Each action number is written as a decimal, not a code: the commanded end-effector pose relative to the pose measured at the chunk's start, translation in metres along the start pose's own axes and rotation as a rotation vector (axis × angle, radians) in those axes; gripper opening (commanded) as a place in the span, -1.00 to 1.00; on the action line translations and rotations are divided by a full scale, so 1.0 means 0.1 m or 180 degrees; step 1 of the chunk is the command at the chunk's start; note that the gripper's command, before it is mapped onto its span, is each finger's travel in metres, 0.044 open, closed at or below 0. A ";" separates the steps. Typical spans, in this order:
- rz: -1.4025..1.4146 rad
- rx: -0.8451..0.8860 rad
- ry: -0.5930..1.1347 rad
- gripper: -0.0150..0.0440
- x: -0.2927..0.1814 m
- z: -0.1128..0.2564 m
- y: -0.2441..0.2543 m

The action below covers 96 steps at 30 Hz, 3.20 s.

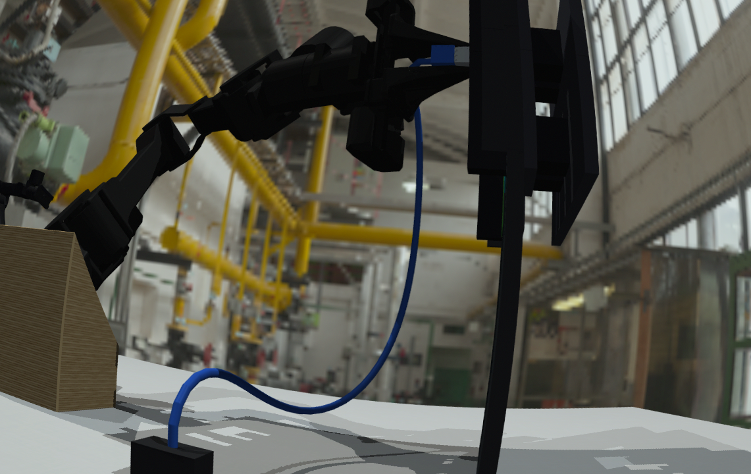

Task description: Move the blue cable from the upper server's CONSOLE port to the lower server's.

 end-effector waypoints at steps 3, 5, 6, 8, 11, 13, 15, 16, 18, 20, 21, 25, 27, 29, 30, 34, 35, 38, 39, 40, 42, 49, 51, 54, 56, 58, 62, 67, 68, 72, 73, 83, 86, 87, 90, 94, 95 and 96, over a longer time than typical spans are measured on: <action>0.0017 -0.0010 -0.0004 -0.49 -0.01 0.04 -0.01; 0.0017 -0.0010 -0.0004 -0.49 -0.01 0.05 -0.01; 0.0017 -0.0010 -0.0003 -0.49 -0.02 0.06 -0.01; 0.0017 -0.0010 -0.0003 -0.49 -0.02 0.07 -0.01; 0.0017 -0.0010 -0.0003 -0.49 -0.02 0.08 -0.01; 0.0017 -0.0009 -0.0003 -0.49 -0.03 0.09 -0.01; 0.0017 -0.0009 -0.0003 -0.49 -0.03 0.10 -0.01; 0.0017 -0.0009 -0.0002 -0.49 -0.03 0.11 -0.01; 0.0017 -0.0009 -0.0002 -0.49 -0.03 0.12 -0.01; 0.0017 -0.0009 -0.0002 -0.49 -0.04 0.13 -0.01; 0.0017 -0.0009 -0.0002 -0.49 -0.04 0.13 -0.01; 0.0017 -0.0009 -0.0002 -0.49 -0.04 0.15 -0.02; 0.0017 -0.0008 -0.0001 -0.49 -0.04 0.16 -0.02; 0.0017 -0.0008 -0.0001 -0.49 -0.05 0.17 -0.02; 0.0017 -0.0008 -0.0001 -0.49 -0.05 0.17 -0.02; 0.0017 -0.0008 -0.0001 -0.49 -0.05 0.19 -0.02; 0.0017 -0.0008 -0.0001 -0.49 -0.06 0.20 -0.02; 0.0017 -0.0008 0.0000 -0.49 -0.06 0.21 -0.02; 0.0017 -0.0008 0.0000 -0.49 -0.06 0.22 -0.02; 0.0017 -0.0007 0.0000 -0.49 -0.06 0.22 -0.02; 0.0017 -0.0007 0.0000 -0.49 -0.07 0.23 -0.02; 0.0018 -0.0007 0.0001 -0.49 -0.08 0.26 -0.02; 0.0018 -0.0007 0.0001 -0.49 -0.08 0.27 -0.02; 0.0018 -0.0006 0.0001 -0.49 -0.08 0.29 -0.02; 0.0018 -0.0006 0.0002 -0.49 -0.09 0.30 -0.02; 0.0018 -0.0006 0.0002 -0.49 -0.09 0.31 -0.02; 0.0018 -0.0006 0.0002 -0.49 -0.09 0.33 -0.02; 0.0018 -0.0005 0.0003 -0.49 -0.10 0.35 -0.03; 0.0018 -0.0005 0.0003 -0.49 -0.10 0.36 -0.03; 0.0018 -0.0005 0.0003 -0.49 -0.11 0.38 -0.03; 0.0018 -0.0005 0.0003 -0.49 -0.11 0.38 -0.03; 0.0016 -0.0003 0.0005 -0.49 -0.17 0.33 0.28; 0.0014 -0.0003 0.0004 -0.49 -0.20 0.32 0.43; 0.0013 -0.0003 0.0004 -0.49 -0.21 0.32 0.47; 0.0011 -0.0004 0.0002 -0.49 -0.23 0.32 0.61; 0.0008 -0.0006 -0.0001 -0.49 -0.27 0.35 0.80; 0.0007 -0.0006 -0.0002 -0.49 -0.27 0.36 0.83; 0.0007 -0.0006 -0.0003 -0.49 -0.28 0.36 0.85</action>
Point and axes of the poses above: the point midway between the two fingers, 35 mm back from their tips, its own z axis back along the fingers, its own y axis across the jaws, x = y × z, the point moved 8 cm from there along z, back along the fingers, and after that the axes turned 11 degrees about -z, right-handed, at the moved point
